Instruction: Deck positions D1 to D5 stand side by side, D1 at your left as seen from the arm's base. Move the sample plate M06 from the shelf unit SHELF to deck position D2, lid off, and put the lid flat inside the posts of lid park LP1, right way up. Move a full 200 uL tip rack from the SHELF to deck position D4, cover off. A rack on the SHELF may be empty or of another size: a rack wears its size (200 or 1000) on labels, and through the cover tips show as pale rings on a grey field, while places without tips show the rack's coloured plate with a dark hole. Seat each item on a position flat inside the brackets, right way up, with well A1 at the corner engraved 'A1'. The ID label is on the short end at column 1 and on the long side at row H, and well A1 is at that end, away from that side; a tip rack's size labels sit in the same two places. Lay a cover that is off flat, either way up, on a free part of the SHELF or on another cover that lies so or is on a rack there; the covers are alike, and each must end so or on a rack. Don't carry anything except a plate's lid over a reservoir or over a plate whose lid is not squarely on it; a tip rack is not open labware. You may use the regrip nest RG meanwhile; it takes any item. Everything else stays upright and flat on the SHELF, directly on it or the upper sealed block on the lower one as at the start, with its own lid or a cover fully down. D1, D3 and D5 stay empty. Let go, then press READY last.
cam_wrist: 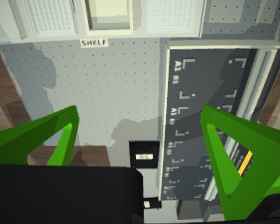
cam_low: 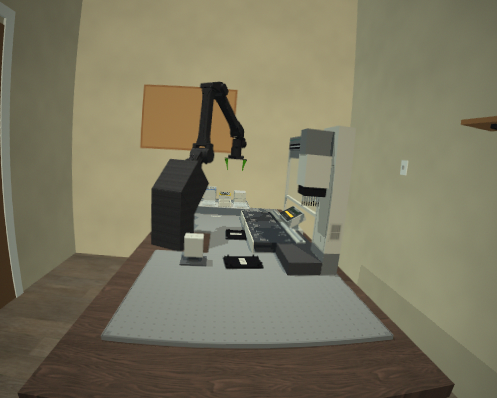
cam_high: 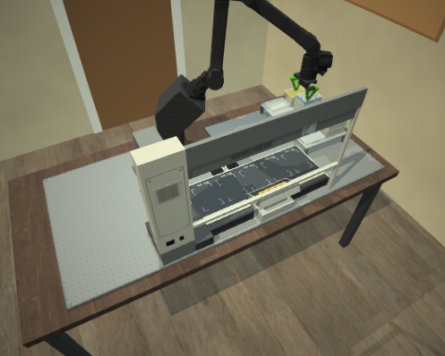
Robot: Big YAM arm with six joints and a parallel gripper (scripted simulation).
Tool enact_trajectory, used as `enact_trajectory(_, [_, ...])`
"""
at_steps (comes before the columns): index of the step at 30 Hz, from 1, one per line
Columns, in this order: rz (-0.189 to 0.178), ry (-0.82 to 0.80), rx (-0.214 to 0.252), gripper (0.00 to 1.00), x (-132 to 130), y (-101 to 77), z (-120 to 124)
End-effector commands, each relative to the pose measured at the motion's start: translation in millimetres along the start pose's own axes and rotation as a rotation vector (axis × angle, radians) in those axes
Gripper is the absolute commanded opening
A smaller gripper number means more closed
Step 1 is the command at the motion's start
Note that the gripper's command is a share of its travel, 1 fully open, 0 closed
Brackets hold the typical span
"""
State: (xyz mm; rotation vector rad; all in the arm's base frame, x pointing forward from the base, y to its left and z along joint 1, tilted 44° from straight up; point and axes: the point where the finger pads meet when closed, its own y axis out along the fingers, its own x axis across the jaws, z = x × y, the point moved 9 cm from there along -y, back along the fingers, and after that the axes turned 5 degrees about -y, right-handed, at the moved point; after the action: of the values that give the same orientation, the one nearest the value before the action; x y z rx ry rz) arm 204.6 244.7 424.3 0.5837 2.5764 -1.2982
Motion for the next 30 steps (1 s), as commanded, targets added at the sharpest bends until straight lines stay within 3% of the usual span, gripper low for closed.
enact_trajectory(1, [0.031,-0.02,-0.049,1.0,-5,-14.4,3])
enact_trajectory(15, [0.033,-0.025,-0.042,1.0,1,-10.5,73])
enact_trajectory(17, [0.033,-0.025,-0.042,1.0,1,-10.5,73])
enact_trajectory(18, [0.045,-0.028,-0.056,1.0,-16,-15.3,58])
enact_trajectory(30, [0.039,-0.03,-0.037,1.0,-65,-18.0,66])
